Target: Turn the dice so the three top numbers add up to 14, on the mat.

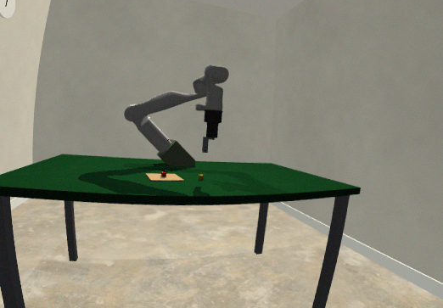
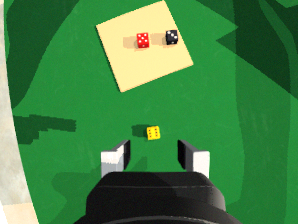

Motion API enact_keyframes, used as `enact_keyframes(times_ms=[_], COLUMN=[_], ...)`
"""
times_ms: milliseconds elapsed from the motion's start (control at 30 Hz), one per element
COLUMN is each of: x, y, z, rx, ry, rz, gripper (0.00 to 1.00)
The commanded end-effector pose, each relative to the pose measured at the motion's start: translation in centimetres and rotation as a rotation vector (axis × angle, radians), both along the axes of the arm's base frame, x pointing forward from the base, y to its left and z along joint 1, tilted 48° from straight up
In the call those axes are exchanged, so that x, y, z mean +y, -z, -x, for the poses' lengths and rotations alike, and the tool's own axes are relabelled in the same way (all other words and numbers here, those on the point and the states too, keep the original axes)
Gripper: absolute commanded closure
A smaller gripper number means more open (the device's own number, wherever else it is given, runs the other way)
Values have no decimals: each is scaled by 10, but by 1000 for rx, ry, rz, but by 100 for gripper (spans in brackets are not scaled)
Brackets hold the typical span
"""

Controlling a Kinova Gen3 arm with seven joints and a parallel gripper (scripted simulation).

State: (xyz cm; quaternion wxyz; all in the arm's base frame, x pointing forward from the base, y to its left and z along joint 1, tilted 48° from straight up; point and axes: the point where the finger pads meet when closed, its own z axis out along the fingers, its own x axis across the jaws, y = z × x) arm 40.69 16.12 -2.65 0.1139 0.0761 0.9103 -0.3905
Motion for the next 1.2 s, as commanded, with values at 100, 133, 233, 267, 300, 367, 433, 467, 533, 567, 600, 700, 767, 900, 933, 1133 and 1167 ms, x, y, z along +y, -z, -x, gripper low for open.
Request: enact_keyframes(times_ms=[100, 133, 233, 267, 300, 367, 433, 467, 533, 567, 600, 700, 767, 900, 933, 1133, 1167], x=[1, 1, 0, 0, 0, -1, -2, -2, -3, -4, -4, -5, -6, -9, -9, -14, -14], y=[-1, -1, -1, -1, -1, -1, -1, -1, -1, -1, -1, 0, 0, 0, 0, 2, 2], z=[0, 0, -1, -1, -1, -1, -2, -2, -3, -3, -3, -4, -4, -6, -6, -9, -9], rx=[6, 9, 24, 30, 37, 53, 73, 84, 109, 123, 123, 152, 185, 260, 280, 413, 413], ry=[-8, -11, -24, -30, -37, -52, -71, -81, -104, -117, -117, -145, -176, -245, -264, -389, -389], rz=[0, 0, 3, 4, 5, 8, 12, 14, 18, 20, 20, 26, 32, 46, 50, 76, 76], gripper=[0, 0, 0, 0, 0, 0, 0, 0, 0, 0, 0, 0, 0, 0, 0, 0, 0])
